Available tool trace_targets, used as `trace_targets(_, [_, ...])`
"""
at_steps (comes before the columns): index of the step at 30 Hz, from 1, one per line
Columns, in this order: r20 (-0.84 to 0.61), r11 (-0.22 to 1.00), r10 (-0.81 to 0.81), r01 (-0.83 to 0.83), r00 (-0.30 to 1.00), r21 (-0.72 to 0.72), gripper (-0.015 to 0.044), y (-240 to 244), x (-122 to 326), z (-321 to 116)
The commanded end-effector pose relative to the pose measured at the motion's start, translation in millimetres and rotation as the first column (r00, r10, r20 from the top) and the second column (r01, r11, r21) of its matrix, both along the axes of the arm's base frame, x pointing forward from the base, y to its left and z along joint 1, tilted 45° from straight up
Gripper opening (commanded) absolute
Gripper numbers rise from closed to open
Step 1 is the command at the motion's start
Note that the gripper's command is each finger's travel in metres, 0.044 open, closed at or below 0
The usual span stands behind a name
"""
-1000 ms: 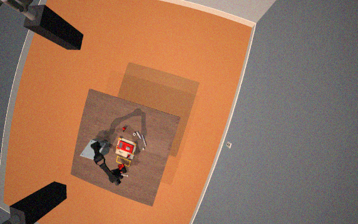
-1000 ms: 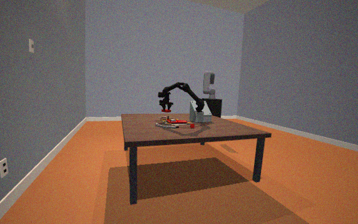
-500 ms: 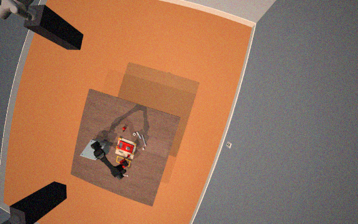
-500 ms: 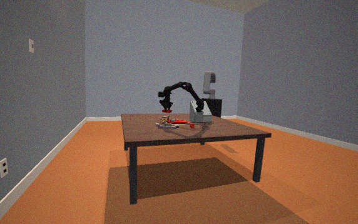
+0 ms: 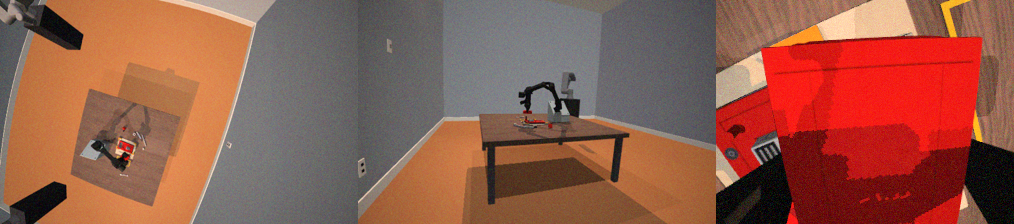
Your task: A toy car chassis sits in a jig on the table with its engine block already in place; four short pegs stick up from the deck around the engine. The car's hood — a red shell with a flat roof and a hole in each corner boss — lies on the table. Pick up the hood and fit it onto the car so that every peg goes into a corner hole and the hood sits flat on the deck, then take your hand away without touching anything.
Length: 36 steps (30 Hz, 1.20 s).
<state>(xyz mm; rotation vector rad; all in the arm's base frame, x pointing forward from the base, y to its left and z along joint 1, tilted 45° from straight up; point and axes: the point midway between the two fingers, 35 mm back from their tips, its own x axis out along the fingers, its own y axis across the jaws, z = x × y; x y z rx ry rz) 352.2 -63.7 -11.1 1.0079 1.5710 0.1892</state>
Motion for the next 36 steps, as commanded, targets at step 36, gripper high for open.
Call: trace_targets(36, [0.226, 0.973, 0.228, -0.227, 0.947, -0.029, 0.0, 93, -5, 15])
